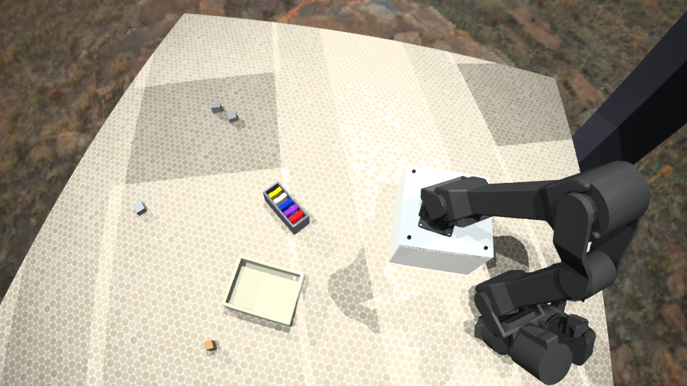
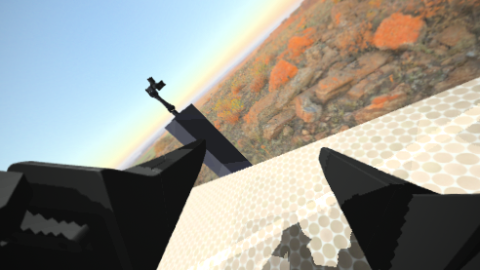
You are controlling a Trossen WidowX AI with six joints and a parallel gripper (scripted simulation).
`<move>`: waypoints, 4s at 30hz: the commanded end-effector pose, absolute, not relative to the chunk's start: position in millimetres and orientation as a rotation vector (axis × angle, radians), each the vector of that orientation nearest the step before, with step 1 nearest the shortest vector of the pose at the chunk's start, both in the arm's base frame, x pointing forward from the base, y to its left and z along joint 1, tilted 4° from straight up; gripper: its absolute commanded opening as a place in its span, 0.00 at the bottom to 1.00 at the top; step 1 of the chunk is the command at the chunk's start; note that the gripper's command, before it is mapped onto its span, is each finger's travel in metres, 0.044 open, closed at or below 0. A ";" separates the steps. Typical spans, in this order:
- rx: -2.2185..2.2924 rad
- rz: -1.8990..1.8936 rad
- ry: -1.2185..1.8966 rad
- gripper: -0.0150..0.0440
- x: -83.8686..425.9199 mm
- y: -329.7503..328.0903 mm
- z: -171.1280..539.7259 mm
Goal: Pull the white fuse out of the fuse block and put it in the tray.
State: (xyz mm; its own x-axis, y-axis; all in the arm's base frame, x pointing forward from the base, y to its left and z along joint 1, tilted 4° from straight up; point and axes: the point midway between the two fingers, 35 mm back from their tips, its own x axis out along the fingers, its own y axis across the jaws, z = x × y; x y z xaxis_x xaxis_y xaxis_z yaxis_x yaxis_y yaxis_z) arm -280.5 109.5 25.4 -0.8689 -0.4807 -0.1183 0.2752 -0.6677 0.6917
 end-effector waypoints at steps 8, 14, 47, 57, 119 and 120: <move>0.418 -2.894 -1.041 0.58 -252.5 209.1 13.9; 0.501 -3.228 -1.148 0.36 -190.0 291.3 3.5; 2.218 -2.775 -2.917 0.36 291.3 173.4 -1.1; 2.260 -2.000 -3.330 0.36 310.2 43.1 23.2; 2.259 -2.000 -3.330 0.36 312.1 45.4 -17.5; 2.259 -2.000 -3.330 0.36 312.1 45.3 -17.9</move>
